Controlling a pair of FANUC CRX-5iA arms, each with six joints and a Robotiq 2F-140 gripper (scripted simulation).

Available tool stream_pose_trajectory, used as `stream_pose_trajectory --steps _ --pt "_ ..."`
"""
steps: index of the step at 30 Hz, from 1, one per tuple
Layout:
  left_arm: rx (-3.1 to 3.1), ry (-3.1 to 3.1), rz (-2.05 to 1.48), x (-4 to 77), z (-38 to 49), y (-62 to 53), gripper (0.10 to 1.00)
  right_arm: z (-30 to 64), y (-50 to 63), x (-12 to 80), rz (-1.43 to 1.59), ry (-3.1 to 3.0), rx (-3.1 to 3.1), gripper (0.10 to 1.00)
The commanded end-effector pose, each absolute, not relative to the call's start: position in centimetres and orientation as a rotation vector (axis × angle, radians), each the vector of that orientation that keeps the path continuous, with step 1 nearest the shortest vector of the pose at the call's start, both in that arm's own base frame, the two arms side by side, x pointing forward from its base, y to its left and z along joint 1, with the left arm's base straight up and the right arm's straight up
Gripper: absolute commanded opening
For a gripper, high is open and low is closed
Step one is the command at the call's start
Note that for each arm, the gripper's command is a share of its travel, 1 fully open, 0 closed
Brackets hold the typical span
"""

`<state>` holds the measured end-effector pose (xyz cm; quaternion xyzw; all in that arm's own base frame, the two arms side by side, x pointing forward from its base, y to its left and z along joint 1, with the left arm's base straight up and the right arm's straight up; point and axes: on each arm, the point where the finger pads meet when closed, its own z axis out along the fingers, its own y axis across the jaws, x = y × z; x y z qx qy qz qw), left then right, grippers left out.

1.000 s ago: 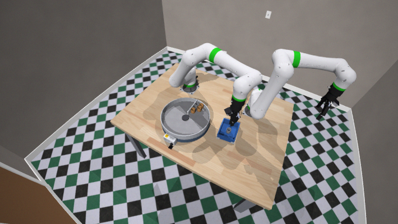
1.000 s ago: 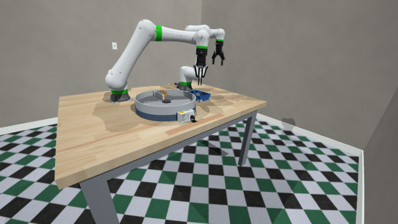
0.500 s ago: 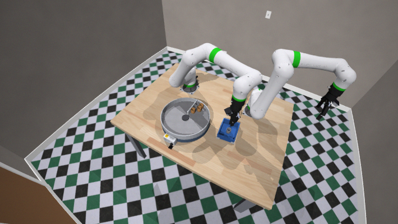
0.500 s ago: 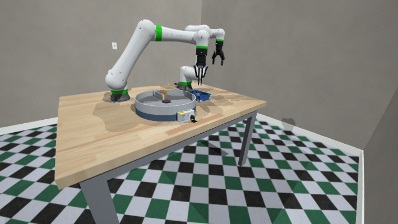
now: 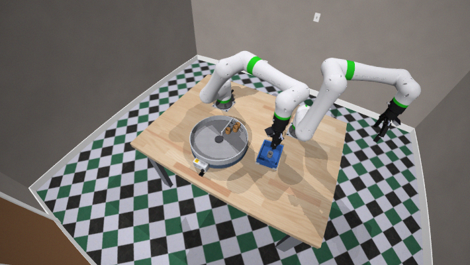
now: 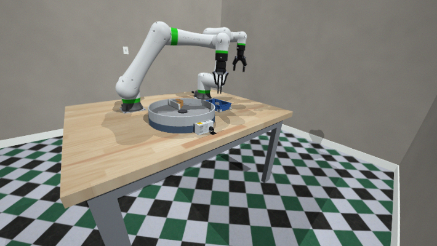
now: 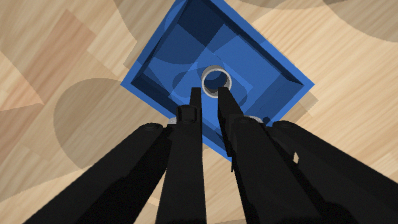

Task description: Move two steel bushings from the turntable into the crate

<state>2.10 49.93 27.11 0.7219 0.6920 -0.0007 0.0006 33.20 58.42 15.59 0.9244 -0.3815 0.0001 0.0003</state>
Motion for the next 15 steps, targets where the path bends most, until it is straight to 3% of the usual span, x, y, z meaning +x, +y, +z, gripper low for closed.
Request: stream_pose_trajectory --steps 1,15 --pt "2.268 2.174 0.0 2.11 27.2 49.96 1.0 15.73 58.45 33.23 0.001 -1.199 2.906 0.19" --pt "2.268 2.174 0.0 2.11 27.2 49.96 1.0 15.73 58.37 33.21 0.001 -1.192 2.909 0.187"
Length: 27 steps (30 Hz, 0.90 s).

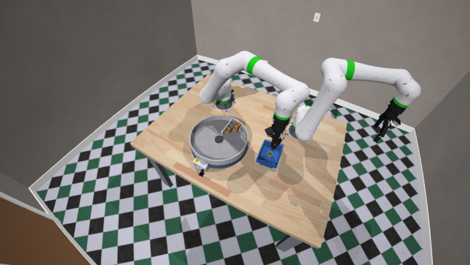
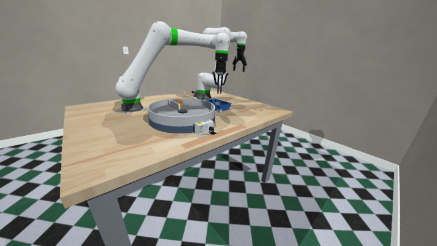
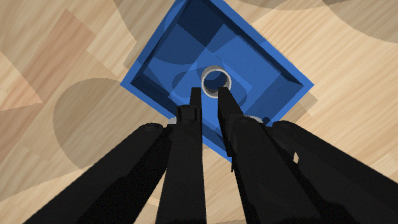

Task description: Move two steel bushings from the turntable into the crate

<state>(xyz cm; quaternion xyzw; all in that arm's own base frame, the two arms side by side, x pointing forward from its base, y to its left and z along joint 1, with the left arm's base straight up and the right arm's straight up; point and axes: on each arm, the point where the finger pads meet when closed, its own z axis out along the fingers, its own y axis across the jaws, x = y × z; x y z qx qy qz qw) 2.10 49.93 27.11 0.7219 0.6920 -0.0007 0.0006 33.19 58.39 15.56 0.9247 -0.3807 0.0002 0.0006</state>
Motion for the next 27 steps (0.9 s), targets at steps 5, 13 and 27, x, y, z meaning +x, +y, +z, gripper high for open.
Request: stream_pose_trajectory --steps 5,13,27 --pt "2.268 2.174 0.0 2.1 27.2 50.0 1.0 15.7 57.9 33.0 0.001 -1.144 2.928 0.187" --pt "2.268 2.174 0.0 2.1 27.2 50.0 1.0 15.7 56.3 32.6 0.001 -1.0 2.98 0.187" --pt "2.268 2.174 0.0 2.1 27.2 50.0 1.0 15.7 49.7 30.5 0.002 -0.383 3.119 0.187"
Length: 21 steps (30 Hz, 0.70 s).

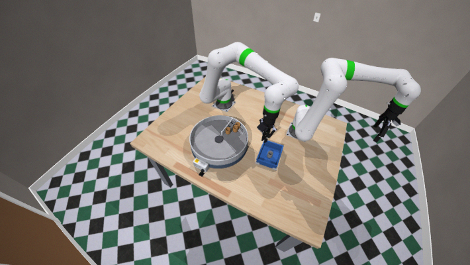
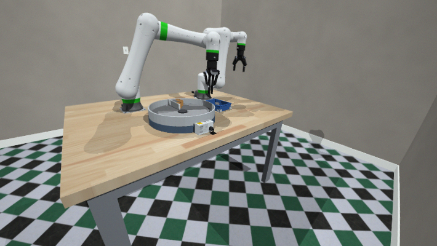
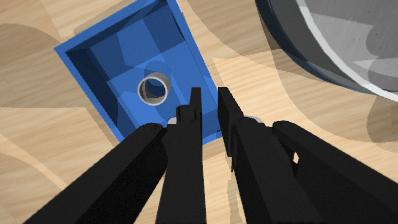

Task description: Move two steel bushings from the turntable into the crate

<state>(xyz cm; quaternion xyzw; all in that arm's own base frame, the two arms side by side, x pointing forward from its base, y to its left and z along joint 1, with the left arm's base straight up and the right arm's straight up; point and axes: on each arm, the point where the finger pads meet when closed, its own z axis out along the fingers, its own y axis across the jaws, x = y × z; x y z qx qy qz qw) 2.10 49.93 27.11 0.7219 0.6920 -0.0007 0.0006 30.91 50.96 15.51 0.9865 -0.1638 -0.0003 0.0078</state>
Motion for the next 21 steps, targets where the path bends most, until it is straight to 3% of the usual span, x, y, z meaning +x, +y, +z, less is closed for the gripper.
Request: stream_pose_trajectory --steps 1,21 --pt "2.268 2.174 0.0 2.1 27.2 50.0 1.0 15.7 49.0 30.3 0.002 -0.313 3.127 0.187" --pt "2.268 2.174 0.0 2.1 27.2 50.0 1.0 15.6 37.9 26.9 0.002 0.741 3.054 0.187"
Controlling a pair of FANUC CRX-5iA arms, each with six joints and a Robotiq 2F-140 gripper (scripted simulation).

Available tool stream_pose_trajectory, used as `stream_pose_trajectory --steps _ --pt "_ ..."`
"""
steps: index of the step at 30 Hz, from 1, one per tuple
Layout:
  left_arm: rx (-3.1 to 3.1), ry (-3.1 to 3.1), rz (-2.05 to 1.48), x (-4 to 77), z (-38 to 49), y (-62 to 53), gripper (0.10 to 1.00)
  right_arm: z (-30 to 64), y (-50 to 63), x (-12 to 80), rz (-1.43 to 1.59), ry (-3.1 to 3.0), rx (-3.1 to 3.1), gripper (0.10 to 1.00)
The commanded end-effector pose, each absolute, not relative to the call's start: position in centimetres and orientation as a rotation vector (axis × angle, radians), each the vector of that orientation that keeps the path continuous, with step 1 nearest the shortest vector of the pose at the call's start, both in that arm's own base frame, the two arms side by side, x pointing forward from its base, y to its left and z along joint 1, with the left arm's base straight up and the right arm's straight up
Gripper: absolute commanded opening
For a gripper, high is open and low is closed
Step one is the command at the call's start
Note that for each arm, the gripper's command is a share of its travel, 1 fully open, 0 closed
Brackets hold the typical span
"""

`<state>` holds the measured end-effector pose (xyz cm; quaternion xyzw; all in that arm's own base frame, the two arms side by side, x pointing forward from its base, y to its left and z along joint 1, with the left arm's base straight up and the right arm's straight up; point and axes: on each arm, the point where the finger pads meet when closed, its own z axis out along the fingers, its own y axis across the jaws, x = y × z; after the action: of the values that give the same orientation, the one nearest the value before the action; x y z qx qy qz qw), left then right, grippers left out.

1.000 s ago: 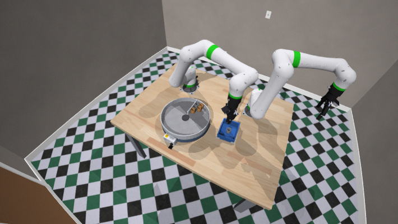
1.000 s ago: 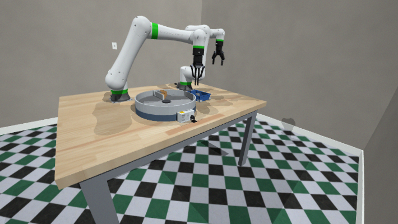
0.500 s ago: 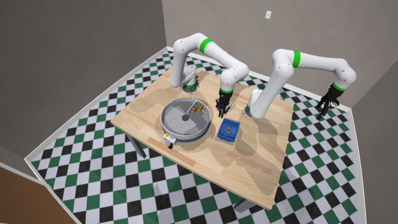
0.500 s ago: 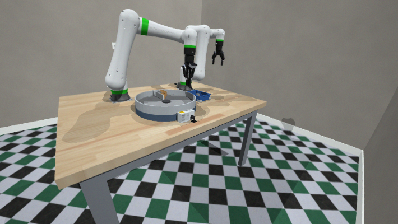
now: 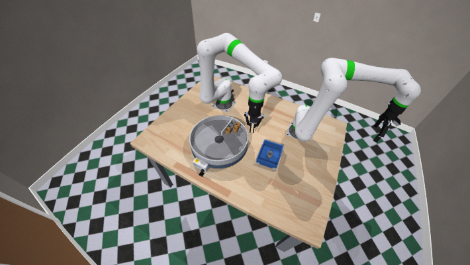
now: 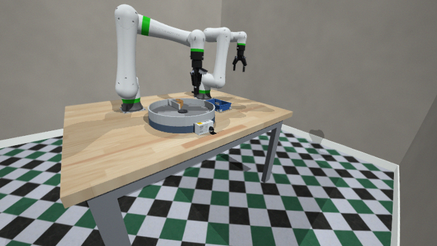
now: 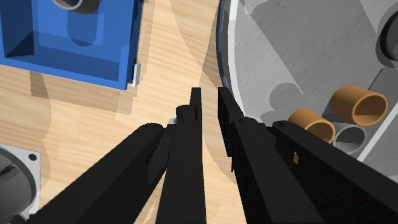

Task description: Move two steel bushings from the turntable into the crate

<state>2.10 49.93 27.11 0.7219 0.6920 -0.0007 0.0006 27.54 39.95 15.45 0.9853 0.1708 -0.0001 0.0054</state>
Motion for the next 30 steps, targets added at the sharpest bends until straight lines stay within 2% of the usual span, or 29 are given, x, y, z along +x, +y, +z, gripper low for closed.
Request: stream_pose_trajectory --steps 1,21,30 --pt "2.268 2.174 0.0 2.1 27.2 50.0 1.0 15.6 37.3 26.7 0.002 0.794 3.04 0.187" --pt "2.268 2.174 0.0 2.1 27.2 50.0 1.0 15.6 26.8 23.5 0.002 1.715 2.632 0.187" --pt "2.268 2.174 0.0 2.1 27.2 50.0 1.0 15.6 24.2 22.7 0.002 1.911 2.493 0.187"
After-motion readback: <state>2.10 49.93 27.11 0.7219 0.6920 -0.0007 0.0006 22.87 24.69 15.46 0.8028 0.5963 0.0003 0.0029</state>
